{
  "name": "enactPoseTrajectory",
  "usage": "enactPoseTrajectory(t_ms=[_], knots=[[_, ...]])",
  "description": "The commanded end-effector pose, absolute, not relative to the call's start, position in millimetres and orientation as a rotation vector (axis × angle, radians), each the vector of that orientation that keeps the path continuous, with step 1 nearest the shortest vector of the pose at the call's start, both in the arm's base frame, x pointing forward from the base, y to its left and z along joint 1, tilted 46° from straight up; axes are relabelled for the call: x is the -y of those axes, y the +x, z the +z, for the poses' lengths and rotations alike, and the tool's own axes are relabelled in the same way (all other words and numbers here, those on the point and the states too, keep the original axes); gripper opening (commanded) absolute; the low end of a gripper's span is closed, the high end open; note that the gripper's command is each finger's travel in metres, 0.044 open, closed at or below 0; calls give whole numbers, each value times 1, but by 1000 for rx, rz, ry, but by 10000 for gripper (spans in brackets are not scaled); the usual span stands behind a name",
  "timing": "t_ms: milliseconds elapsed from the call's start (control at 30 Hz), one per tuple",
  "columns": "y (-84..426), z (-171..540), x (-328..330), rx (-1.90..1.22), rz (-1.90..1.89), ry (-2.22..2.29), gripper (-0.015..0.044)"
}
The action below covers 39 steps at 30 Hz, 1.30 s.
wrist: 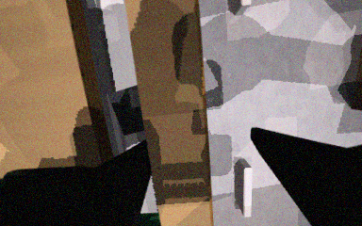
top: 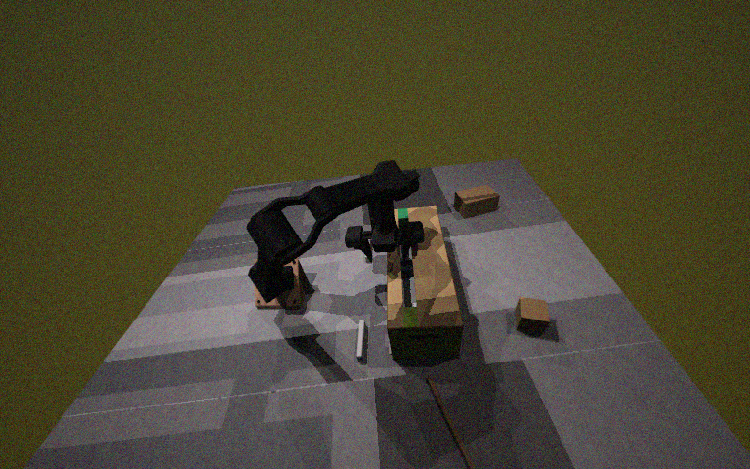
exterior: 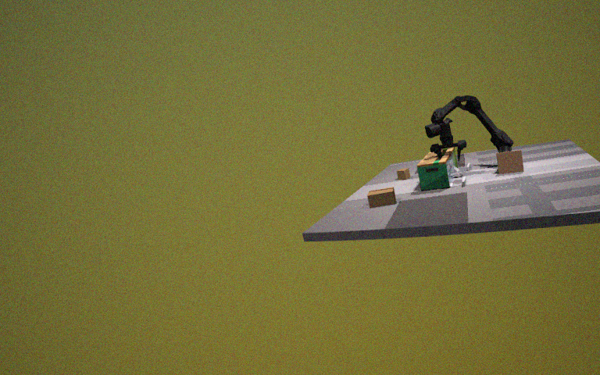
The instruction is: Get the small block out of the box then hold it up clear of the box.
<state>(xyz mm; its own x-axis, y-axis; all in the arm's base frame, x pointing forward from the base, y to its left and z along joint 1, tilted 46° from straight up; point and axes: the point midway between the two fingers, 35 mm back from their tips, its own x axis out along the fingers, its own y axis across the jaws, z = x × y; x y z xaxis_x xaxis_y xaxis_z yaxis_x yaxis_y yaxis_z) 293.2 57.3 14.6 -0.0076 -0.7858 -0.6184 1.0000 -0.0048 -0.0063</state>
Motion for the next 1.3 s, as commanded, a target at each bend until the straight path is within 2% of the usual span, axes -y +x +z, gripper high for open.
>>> enactPoseTrajectory(t_ms=[0, 1267], knots=[[293, 20, -50, -526, -1518, 513, 400], [293, 62, -9, -524, -1519, 510, 400]])
